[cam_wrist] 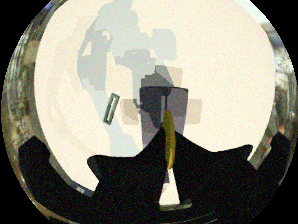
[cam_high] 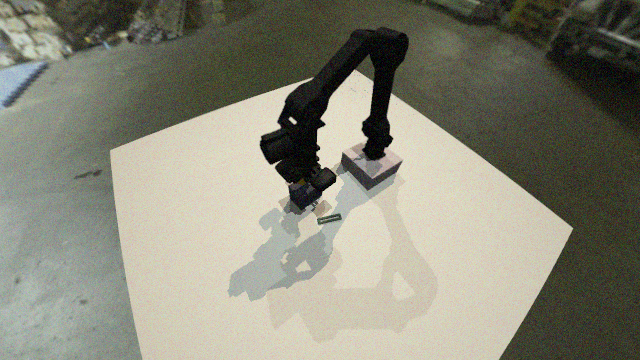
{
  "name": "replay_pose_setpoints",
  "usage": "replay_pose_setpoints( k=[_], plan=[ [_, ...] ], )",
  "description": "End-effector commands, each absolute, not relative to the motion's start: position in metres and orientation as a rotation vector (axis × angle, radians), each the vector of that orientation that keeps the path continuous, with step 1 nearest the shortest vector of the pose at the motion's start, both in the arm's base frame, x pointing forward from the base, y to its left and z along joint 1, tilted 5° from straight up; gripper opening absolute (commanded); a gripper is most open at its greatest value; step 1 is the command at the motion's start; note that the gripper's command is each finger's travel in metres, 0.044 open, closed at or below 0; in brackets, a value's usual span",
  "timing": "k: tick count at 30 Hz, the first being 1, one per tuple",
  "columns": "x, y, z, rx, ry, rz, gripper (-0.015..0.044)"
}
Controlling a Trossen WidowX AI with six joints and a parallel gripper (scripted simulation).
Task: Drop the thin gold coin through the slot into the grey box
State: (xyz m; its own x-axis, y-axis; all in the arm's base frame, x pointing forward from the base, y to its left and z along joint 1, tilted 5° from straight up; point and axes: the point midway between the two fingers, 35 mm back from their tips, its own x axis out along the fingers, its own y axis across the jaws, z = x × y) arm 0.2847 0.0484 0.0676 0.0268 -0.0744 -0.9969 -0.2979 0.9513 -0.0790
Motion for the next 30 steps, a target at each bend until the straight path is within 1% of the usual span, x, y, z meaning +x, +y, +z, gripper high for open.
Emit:
replay_pose_setpoints(
  k=[1, 9, 15, 24, 30],
  plan=[
    [0.284, 0.048, 0.065, -0.302, 1.546, 0.179, 0.0],
    [0.285, 0.048, 0.061, -0.302, 1.546, 0.179, 0.0],
    [0.285, 0.048, 0.063, -0.299, 1.541, 0.176, 0.0157],
    [0.285, 0.048, 0.063, -0.299, 1.541, 0.176, 0.0161],
    [0.284, 0.049, 0.08, -0.299, 1.542, 0.177, 0.0318]
  ],
)
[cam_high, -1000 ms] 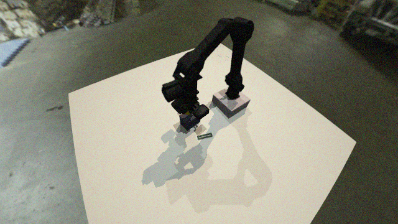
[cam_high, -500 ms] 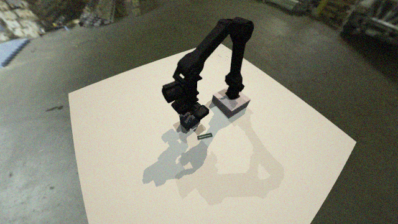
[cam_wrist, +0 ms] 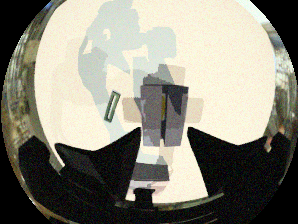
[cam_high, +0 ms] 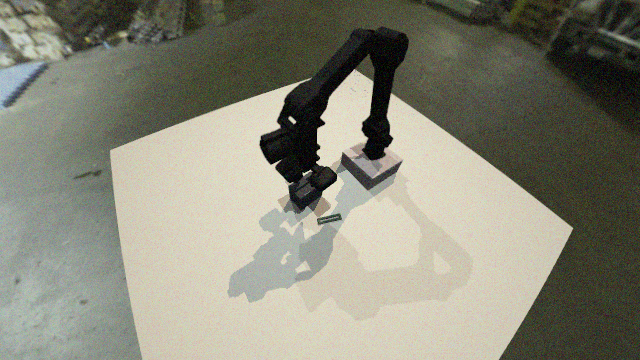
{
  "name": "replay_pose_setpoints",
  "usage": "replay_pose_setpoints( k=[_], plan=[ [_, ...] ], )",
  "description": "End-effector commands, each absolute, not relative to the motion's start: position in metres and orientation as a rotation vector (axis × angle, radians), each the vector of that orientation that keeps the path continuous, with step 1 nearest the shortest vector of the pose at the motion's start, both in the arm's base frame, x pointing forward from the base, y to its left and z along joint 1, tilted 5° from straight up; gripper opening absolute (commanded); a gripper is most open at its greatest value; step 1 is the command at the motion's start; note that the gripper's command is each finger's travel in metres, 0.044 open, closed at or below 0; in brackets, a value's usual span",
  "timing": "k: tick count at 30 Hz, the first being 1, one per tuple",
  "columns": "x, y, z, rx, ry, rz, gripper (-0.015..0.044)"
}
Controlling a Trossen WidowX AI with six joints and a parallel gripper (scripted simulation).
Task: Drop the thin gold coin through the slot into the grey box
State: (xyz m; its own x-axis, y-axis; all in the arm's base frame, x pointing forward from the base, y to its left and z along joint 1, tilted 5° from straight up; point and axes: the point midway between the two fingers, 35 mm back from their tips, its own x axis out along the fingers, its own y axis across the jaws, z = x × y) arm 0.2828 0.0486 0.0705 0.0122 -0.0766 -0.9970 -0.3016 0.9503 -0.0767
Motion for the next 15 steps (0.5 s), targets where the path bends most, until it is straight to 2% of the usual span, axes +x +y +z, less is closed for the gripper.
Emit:
replay_pose_setpoints(
  k=[1, 5, 8, 15],
  plan=[
    [0.284, 0.049, 0.081, -0.299, 1.542, 0.177, 0.0344],
    [0.283, 0.051, 0.103, -0.3, 1.546, 0.179, 0.044],
    [0.279, 0.052, 0.126, -0.302, 1.551, 0.181, 0.044],
    [0.279, 0.052, 0.126, -0.302, 1.551, 0.181, 0.044]
  ],
)
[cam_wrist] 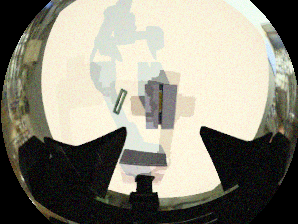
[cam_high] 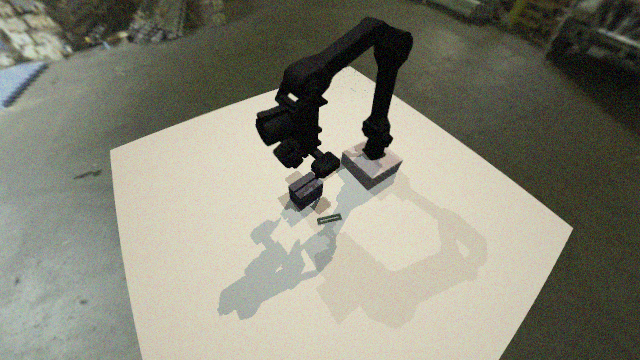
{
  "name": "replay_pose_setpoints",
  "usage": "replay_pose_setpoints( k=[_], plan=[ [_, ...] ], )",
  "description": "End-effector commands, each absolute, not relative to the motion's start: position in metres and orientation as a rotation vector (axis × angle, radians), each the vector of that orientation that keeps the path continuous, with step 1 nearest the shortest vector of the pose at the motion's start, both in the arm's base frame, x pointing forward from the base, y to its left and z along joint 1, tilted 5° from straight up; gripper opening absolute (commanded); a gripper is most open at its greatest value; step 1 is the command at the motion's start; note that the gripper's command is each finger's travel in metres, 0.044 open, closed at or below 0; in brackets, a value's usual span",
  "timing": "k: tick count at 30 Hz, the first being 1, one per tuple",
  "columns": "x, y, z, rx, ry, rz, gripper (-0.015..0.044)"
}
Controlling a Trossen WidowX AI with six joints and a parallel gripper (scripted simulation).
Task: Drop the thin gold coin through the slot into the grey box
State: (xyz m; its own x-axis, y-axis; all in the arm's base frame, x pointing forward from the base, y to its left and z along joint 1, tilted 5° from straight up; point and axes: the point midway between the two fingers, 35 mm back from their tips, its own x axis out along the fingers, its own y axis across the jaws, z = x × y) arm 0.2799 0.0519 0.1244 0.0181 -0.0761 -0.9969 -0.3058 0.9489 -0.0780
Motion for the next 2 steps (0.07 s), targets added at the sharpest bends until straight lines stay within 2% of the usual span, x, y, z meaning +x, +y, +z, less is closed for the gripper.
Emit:
replay_pose_setpoints(
  k=[1, 2],
  plan=[
    [0.2793, 0.0521, 0.1255, -0.302, 1.551, 0.181, 0.044],
    [0.2793, 0.0521, 0.1255, -0.302, 1.551, 0.181, 0.044]
  ],
)
